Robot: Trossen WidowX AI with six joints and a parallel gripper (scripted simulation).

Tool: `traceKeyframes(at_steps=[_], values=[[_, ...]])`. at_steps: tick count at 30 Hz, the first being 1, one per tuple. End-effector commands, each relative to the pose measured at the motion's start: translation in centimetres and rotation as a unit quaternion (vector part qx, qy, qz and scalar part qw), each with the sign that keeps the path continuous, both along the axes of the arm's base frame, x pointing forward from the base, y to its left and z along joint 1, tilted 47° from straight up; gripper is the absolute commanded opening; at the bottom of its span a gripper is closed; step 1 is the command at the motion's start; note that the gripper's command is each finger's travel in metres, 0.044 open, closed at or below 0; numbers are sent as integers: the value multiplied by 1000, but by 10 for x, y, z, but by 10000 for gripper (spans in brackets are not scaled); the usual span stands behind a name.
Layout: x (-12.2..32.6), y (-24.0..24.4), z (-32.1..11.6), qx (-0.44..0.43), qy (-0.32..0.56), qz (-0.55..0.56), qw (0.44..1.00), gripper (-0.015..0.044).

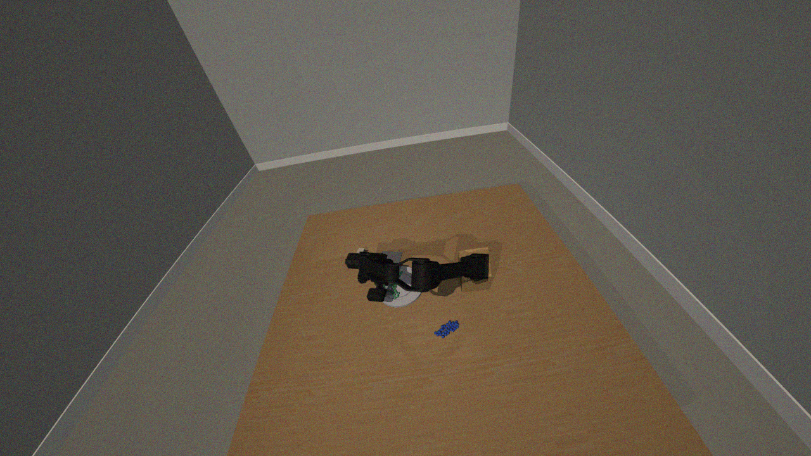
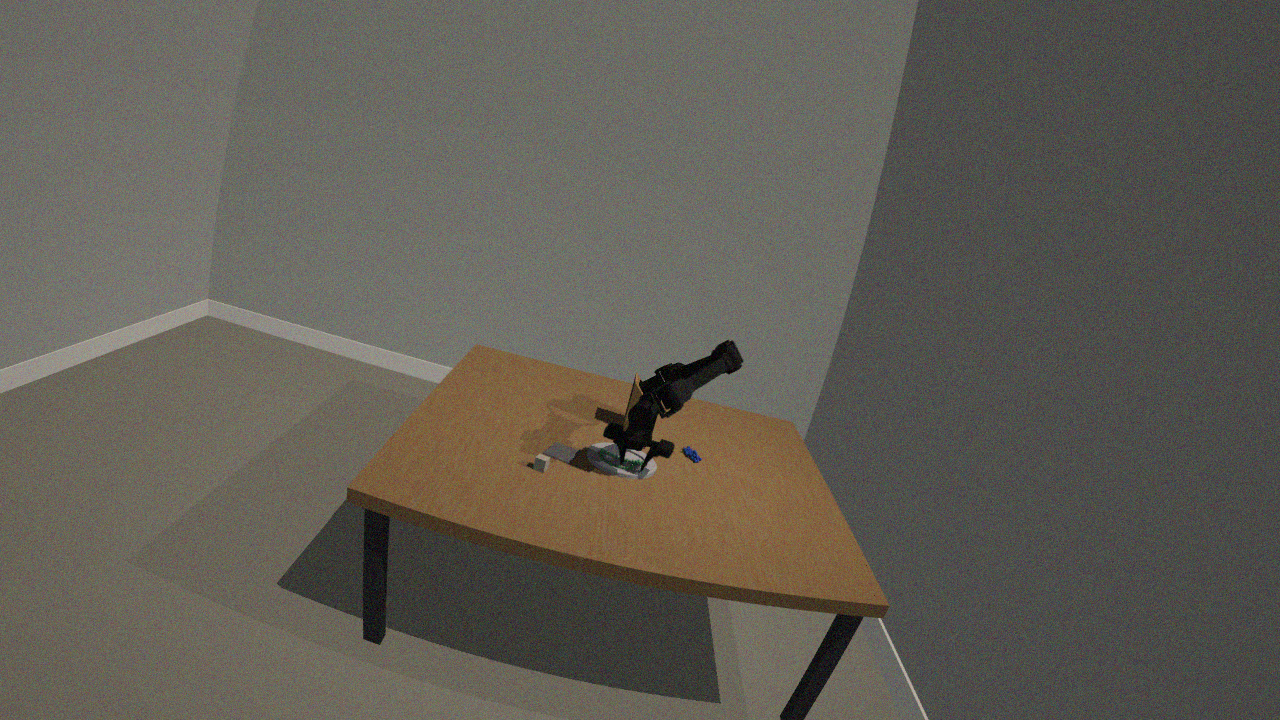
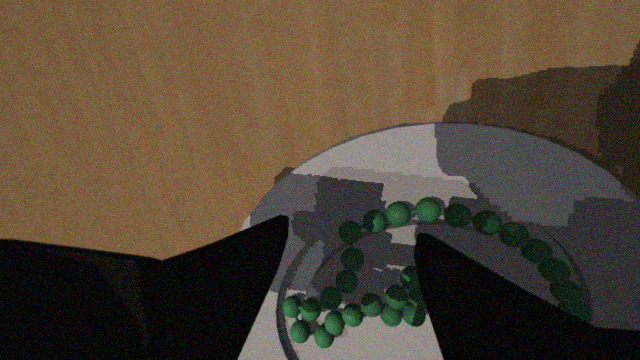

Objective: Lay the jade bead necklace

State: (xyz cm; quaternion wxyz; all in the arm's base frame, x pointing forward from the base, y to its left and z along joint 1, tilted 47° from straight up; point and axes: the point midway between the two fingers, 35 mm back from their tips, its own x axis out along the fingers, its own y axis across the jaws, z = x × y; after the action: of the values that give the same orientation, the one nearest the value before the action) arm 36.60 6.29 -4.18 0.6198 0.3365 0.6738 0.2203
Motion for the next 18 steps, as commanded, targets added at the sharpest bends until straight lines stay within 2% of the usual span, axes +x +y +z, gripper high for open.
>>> traceKeyframes(at_steps=[1,4,18], values=[[0,-1,1,0,0,0,1000,368],[-1,-1,1,1,2,-1,1000,440],[-1,-4,3,2,1,-2,1000,440]])
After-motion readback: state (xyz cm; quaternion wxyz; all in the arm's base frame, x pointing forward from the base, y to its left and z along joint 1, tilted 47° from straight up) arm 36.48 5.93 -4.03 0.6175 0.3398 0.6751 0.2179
